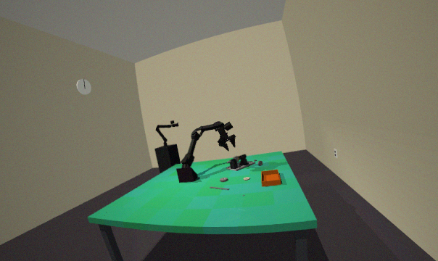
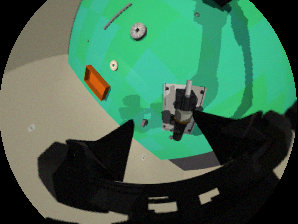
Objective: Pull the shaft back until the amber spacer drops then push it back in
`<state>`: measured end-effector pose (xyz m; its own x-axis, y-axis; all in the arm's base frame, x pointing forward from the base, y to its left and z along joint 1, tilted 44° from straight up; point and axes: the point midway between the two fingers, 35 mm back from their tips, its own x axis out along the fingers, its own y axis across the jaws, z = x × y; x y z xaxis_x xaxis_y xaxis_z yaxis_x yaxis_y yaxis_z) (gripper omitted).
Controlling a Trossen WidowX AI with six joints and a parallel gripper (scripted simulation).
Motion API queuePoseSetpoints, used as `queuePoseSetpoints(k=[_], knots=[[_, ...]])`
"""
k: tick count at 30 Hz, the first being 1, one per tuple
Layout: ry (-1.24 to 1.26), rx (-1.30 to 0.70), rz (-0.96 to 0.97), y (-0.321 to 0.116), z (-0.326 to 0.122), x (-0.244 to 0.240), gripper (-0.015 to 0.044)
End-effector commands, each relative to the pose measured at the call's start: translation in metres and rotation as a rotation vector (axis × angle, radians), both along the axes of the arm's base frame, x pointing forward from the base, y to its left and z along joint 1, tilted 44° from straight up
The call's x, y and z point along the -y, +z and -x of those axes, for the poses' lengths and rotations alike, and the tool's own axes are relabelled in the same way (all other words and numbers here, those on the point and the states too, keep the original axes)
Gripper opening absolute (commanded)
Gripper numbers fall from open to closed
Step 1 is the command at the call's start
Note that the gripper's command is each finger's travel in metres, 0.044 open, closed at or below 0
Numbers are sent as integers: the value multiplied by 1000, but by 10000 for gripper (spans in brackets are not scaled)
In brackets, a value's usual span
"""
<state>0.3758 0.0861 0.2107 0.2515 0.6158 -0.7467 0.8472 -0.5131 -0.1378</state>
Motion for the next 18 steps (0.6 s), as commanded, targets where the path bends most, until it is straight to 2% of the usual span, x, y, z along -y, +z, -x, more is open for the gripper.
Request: queuePoseSetpoints(k=[1,5,18], knots=[[102,-222,-52,-36,28,-37,440],[156,-359,-76,-53,48,-58,440],[156,-360,-76,-55,50,-55,440]])
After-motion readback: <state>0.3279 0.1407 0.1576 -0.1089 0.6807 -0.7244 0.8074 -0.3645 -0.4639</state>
